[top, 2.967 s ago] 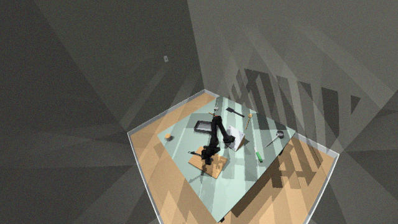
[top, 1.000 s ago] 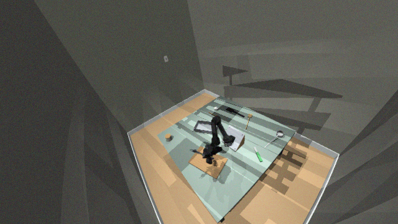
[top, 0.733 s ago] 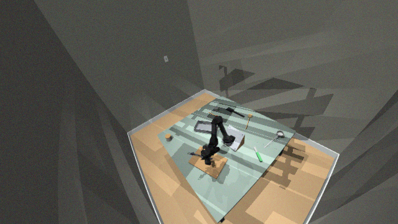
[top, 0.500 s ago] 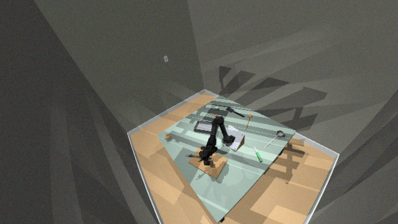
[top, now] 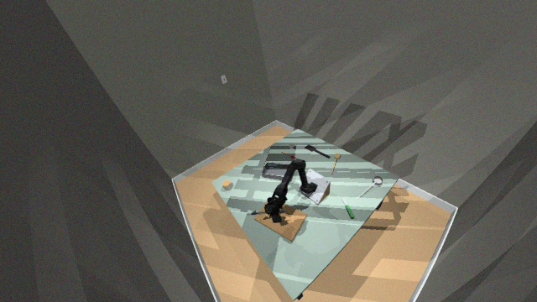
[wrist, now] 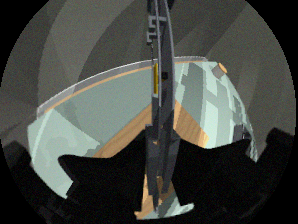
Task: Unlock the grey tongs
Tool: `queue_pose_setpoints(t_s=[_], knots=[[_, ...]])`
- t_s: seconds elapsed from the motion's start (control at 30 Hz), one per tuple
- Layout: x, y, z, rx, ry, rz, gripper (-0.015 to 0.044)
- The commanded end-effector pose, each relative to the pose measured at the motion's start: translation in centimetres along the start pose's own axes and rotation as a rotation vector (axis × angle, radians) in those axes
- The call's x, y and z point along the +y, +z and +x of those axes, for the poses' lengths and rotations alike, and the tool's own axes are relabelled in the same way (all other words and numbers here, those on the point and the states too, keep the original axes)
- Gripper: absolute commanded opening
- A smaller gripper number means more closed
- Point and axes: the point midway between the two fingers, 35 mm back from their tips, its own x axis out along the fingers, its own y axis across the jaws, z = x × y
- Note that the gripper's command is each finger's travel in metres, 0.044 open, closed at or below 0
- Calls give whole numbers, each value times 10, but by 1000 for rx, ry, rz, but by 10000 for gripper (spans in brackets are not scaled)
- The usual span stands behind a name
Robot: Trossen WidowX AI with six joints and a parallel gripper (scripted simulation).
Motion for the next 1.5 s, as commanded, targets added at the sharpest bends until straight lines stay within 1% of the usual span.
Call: queue_pose_setpoints(t_s=[0.0, 0.43, 0.93, 1.23, 1.47], knots=[[-3, 4, -2, 52, 9, 19, -150], [-16, -4, -12, 294, 18, 96, -150], [-21, -11, -40, 560, 34, 312, -150], [-21, -12, -42, 571, 35, 324, -150], [-20, -14, -34, 571, 35, 325, -150]])
